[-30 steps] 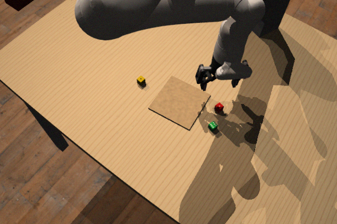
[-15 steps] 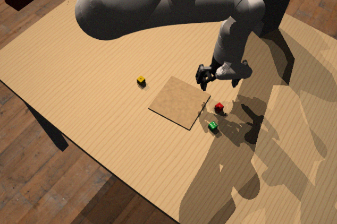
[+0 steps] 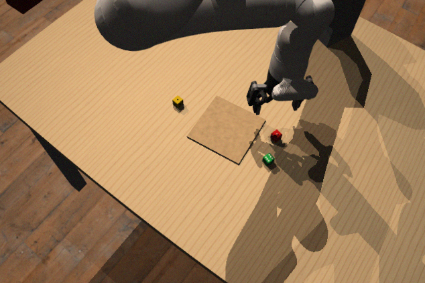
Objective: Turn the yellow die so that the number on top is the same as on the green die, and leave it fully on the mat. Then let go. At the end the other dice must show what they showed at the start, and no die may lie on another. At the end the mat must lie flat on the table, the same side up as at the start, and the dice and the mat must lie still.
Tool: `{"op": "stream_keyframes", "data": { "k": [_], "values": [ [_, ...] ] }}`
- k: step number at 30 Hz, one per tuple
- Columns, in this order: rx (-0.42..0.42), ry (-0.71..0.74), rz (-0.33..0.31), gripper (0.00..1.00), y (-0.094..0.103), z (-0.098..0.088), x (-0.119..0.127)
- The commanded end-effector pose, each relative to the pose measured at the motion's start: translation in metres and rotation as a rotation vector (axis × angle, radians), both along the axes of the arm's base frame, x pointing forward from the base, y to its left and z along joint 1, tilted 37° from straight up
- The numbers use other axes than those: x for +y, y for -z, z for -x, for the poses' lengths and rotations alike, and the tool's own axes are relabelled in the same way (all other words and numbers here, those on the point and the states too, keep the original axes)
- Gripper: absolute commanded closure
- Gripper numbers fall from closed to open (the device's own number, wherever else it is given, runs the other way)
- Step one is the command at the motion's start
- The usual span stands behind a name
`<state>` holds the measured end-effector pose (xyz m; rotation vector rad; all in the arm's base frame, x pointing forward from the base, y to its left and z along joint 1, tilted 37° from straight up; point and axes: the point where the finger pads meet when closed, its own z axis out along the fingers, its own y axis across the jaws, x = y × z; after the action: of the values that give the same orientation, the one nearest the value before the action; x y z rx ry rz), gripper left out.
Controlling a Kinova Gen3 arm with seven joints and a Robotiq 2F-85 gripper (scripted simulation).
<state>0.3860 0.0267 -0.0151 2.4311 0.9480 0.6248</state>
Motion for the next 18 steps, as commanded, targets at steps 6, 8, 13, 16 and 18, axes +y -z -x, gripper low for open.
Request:
{"op": "stream_keyframes", "data": {
  "k": [6, 8, 13, 16, 18],
  "values": [
    [-0.001, -0.001, 0.0, 0.0, 0.0, 0.0, 0.0],
    [-0.001, -0.001, 0.0, 0.0, -0.001, -0.001, 0.001],
    [-0.001, -0.001, 0.0, 0.0, -0.003, -0.004, 0.002],
    [-0.001, -0.001, 0.0, 0.0, -0.007, -0.012, 0.004],
    [-0.001, -0.001, 0.0, 0.0, -0.011, -0.018, 0.007]
  ]
}}
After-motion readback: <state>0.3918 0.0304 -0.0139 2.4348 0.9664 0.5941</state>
